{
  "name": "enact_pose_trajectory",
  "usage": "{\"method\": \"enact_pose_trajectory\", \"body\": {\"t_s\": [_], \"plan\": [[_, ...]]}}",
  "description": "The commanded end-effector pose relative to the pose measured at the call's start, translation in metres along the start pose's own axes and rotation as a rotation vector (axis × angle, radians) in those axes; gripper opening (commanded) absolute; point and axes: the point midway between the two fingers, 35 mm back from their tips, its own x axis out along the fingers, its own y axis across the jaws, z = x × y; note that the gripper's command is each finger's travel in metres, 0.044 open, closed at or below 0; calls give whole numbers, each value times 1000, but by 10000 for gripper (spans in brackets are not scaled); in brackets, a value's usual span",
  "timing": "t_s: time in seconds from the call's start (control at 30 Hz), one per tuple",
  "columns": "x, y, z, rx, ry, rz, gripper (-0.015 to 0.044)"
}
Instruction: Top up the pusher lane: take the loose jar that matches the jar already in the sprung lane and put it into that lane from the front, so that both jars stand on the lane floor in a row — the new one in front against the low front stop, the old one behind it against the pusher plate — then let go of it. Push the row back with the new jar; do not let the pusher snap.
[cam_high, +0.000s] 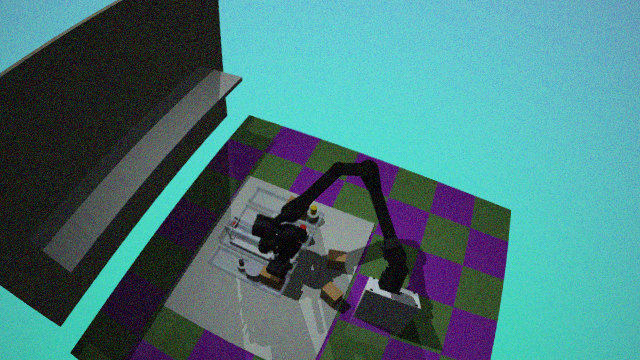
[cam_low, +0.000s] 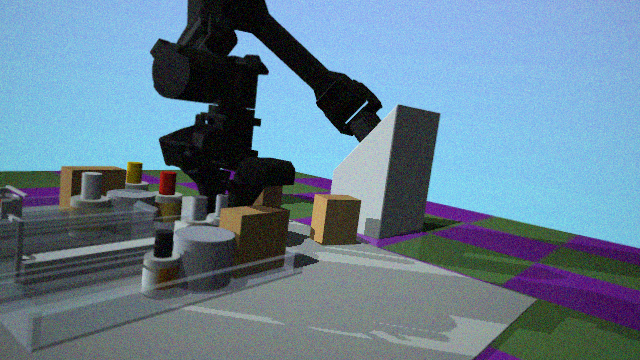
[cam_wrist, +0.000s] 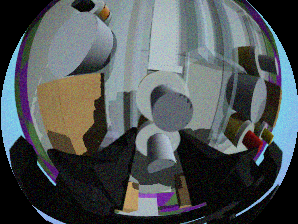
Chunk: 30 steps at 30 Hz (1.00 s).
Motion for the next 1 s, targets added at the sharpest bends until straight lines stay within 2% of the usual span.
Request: {"method": "enact_pose_trajectory", "body": {"t_s": [0.0, 0.97], "plan": [[0, -1, 1, 4, -6, -4, 0], [0, -1, -4, 4, -6, -4, 0]]}}
